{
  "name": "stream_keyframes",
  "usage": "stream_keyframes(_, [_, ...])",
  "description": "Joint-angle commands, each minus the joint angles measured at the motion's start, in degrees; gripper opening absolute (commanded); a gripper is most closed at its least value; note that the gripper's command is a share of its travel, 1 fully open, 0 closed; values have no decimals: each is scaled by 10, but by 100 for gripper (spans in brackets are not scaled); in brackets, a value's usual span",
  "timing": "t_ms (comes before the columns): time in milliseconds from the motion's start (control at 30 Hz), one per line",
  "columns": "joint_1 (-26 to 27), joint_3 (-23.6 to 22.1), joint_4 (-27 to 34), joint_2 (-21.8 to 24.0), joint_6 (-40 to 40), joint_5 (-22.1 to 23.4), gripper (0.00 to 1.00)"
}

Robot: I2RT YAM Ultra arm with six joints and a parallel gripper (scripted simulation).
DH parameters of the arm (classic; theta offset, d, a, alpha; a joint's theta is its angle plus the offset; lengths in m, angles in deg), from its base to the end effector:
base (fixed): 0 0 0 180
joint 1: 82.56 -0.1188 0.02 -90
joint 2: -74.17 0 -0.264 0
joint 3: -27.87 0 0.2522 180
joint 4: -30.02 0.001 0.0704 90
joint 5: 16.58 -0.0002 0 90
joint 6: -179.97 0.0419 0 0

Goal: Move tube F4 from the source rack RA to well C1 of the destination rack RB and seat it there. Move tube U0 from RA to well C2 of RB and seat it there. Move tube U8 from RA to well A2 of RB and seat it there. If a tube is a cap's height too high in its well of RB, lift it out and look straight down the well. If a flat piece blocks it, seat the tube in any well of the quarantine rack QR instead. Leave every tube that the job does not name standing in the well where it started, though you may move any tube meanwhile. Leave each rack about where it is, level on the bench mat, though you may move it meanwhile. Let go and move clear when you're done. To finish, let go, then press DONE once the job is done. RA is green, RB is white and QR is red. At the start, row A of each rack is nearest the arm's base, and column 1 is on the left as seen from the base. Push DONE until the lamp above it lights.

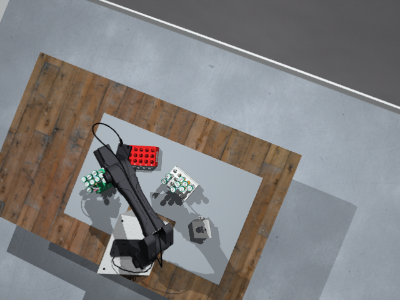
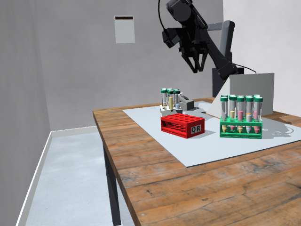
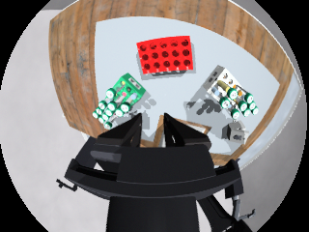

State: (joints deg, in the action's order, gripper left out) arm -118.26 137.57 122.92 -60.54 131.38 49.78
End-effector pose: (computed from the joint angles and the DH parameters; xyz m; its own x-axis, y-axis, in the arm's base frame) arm 0.3204 0.2108 0.1038 -0.9926 0.0329 0.1167 -0.0406 0.8169 -0.5754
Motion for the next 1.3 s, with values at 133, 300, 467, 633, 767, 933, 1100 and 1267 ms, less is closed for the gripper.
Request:
stream_keyframes(133, [-26,-48,36,-18,-73,-82,30])
stream_keyframes(300, [-29,-39,23,6,-71,-85,30])
stream_keyframes(467, [-29,-37,16,7,-72,-85,30])
stream_keyframes(633, [-29,-38,16,7,-72,-85,30])
stream_keyframes(767, [-29,-38,15,7,-72,-85,30])
stream_keyframes(933, [-29,-38,15,7,-72,-85,30])
stream_keyframes(1100, [-29,-38,15,7,-72,-85,30])
stream_keyframes(1267, [-29,-38,15,7,-72,-85,30])
